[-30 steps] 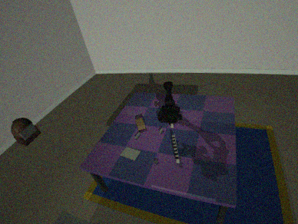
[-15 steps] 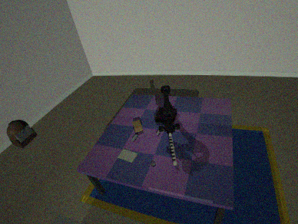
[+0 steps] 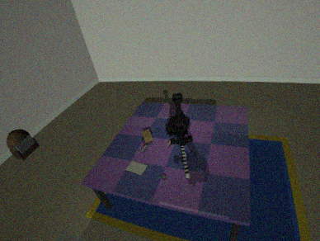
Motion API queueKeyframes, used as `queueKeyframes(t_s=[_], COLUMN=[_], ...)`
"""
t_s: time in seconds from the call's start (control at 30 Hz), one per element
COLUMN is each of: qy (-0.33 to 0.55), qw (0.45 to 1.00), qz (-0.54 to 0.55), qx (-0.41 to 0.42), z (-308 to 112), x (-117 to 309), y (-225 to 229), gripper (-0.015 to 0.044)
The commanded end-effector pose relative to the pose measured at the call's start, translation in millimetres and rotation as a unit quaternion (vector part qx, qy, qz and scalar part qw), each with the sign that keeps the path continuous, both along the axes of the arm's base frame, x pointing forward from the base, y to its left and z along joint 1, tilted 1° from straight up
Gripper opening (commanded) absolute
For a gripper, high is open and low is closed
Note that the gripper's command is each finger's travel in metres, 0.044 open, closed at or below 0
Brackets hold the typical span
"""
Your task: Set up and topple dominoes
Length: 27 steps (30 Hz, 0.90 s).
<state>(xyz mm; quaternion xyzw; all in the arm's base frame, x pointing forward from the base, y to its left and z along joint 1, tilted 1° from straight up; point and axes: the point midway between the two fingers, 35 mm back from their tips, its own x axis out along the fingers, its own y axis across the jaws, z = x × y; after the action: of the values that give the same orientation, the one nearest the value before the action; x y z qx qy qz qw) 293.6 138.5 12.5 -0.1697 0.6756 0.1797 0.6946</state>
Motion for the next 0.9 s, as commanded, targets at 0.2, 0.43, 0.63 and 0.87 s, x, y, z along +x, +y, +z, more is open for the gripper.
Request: queueKeyframes(t_s=[0.2,0.43,0.63,0.87], qy=[0.0,0.0,-0.001,0.0], qw=[1.0,1.0,1.0,1.0], qz=[0.002,0.002,0.001,0.0], qx=[0.0,0.0,0.0,0.0], z=[-0.6,-0.6,38.0,129.2], x=[0.0,0.0,5.2,-2.7], y=[0.2,0.2,2.2,-2.6], gripper=[0.0265,0.044,0.044,0.044])
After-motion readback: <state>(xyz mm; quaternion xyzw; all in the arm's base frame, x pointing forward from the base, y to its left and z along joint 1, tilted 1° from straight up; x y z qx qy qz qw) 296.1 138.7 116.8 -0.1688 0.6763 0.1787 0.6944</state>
